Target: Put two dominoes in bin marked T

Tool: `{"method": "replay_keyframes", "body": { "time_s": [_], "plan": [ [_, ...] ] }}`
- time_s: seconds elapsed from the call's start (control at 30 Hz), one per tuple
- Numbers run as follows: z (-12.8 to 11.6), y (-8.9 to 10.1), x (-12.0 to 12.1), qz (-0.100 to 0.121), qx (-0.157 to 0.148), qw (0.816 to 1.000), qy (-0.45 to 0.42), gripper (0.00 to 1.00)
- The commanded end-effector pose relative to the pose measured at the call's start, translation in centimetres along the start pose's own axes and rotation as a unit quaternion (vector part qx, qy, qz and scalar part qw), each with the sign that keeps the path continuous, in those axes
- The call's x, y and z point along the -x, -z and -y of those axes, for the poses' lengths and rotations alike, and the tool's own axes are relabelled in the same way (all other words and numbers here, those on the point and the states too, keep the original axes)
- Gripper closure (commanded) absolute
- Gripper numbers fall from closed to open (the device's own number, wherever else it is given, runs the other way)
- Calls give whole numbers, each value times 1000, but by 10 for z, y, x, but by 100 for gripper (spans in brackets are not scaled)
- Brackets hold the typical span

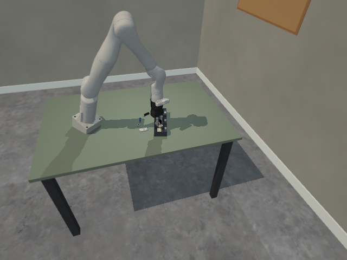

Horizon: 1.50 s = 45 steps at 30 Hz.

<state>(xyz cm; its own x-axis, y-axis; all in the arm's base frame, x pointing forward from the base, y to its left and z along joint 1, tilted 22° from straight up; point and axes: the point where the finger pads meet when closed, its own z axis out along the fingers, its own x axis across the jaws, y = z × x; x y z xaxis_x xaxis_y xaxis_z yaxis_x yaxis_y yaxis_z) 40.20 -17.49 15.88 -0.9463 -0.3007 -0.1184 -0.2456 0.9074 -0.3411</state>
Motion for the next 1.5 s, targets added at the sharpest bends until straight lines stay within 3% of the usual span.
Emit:
{"method": "replay_keyframes", "body": {
  "time_s": [0.0,0.27,0.33,0.4,1.03,1.47],
  "plan": [
    [-3,1,5,2,-6,998,-56,51],
    [-3,1,5,4,-5,967,-253,51],
    [-3,1,5,4,-5,967,-253,51],
    [-3,1,5,4,-5,954,-301,51],
    [-4,1,5,4,-5,954,-301,51],
    [-4,-21,5,4,-5,954,-301,51]
  ]
}}
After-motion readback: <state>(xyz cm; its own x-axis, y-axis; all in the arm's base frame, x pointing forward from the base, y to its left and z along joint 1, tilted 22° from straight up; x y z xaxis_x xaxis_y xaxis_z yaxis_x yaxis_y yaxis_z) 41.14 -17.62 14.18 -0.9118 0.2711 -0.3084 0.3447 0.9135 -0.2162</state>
